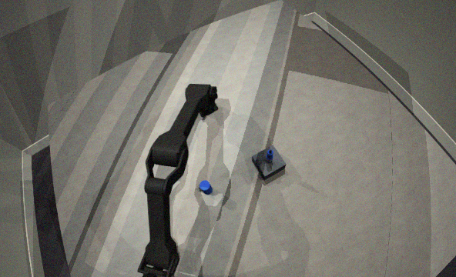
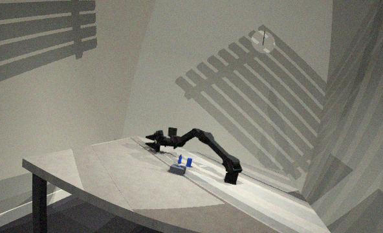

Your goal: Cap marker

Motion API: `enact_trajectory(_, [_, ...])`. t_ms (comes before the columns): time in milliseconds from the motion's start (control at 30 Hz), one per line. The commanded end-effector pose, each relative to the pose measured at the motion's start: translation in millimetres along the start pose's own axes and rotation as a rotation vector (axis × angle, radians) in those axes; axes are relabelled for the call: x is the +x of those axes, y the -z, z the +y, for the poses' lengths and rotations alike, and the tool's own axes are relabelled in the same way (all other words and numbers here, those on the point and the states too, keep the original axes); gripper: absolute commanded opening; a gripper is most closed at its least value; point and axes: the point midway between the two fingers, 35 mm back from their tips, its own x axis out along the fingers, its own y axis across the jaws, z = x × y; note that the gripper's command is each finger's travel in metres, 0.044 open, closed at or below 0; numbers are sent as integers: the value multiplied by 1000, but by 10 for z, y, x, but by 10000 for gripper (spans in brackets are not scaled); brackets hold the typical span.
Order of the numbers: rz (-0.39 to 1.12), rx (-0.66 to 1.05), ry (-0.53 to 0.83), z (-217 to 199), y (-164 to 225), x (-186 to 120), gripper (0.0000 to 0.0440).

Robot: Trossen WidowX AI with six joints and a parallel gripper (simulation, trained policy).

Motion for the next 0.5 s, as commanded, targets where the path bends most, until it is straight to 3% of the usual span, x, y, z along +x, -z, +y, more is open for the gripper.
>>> enact_trajectory(0, [10, 8, 8, -19, 5, -14, 374])
enact_trajectory(200, [90, 86, 57, -182, -73, -100, 227])
enact_trajectory(467, [197, 172, 111, -290, -213, -161, 233])
